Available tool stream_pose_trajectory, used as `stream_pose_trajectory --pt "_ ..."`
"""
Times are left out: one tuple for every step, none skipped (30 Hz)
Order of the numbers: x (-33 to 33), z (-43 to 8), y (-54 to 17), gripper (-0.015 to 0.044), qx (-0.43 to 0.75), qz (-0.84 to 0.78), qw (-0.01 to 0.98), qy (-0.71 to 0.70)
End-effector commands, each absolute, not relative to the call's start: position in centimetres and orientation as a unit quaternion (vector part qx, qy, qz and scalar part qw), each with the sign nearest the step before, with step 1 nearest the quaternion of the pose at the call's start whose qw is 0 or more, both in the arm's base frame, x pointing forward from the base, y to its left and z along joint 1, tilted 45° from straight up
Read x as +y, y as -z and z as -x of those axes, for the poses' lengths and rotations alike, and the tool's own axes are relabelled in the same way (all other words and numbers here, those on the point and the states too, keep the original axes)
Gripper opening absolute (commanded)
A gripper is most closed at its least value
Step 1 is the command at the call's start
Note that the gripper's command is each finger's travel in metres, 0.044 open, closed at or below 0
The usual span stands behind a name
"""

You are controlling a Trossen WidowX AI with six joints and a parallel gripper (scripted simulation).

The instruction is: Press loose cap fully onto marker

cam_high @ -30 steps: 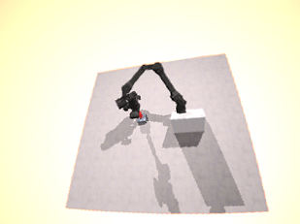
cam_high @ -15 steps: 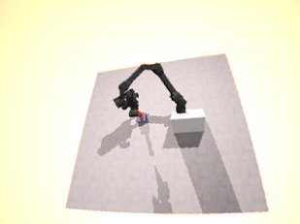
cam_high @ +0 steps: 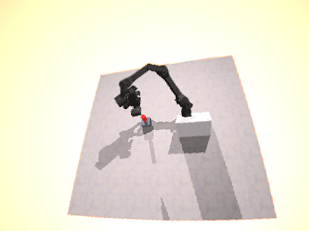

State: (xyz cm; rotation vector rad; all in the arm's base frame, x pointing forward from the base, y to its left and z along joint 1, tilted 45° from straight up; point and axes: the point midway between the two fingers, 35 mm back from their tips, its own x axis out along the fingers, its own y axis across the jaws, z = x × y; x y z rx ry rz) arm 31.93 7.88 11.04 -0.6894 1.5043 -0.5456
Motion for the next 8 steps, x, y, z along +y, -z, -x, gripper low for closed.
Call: stream_pose_trajectory --pt "8.08 -32.01 -11.18 0.0289 0.660 0.298 0.647 0.239" --pt "8.08 -32.01 -11.18 0.0315 0.660 0.298 0.647 0.239" --pt "8.08 -32.01 -11.18 0.0341 0.660 0.298 0.647 0.239" --pt "8.08 -32.01 -11.18 0.0368 0.660 0.298 0.647 0.239" --pt "8.08 -32.01 -11.18 0.0394 0.660 0.298 0.647 0.239" --pt "8.08 -32.01 -11.18 0.0420 0.660 0.298 0.647 0.239" --pt "8.08 -32.01 -11.18 0.0440 0.660 0.298 0.647 0.239" --pt "8.08 -32.01 -11.18 0.0440 0.660 0.298 0.647 0.239"
